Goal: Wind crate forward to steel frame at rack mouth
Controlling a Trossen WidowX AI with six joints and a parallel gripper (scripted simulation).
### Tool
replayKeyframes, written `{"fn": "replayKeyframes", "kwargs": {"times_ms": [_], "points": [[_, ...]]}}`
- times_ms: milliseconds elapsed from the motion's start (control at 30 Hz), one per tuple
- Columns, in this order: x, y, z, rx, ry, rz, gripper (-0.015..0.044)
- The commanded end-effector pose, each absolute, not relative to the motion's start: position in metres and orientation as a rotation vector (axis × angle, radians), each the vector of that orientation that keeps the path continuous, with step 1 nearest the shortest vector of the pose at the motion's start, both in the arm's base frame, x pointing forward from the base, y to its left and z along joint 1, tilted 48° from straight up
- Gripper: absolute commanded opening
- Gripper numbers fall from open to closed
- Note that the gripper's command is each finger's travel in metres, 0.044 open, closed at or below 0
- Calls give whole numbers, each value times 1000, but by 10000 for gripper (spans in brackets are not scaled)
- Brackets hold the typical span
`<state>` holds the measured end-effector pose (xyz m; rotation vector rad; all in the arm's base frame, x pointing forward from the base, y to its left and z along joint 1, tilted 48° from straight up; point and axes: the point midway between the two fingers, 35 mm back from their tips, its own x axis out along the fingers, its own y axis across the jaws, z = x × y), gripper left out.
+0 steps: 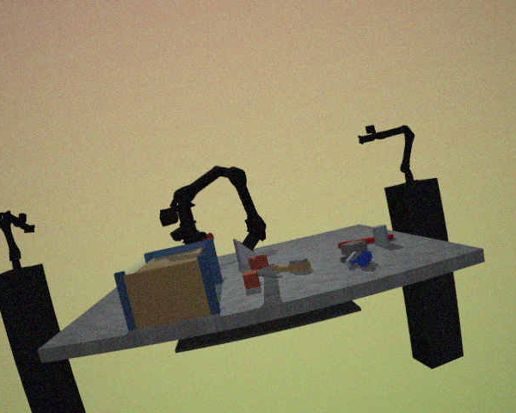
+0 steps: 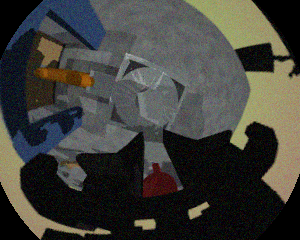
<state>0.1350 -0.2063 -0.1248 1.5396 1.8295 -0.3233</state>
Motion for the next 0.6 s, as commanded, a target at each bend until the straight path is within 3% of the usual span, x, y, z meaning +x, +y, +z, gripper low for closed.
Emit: {"fn": "replayKeyframes", "kwargs": {"times_ms": [0, 567], "points": [[136, -203, -127, 1550, 1829, -337, 0], [136, -203, -128, 1550, 1829, -337, 0]]}}
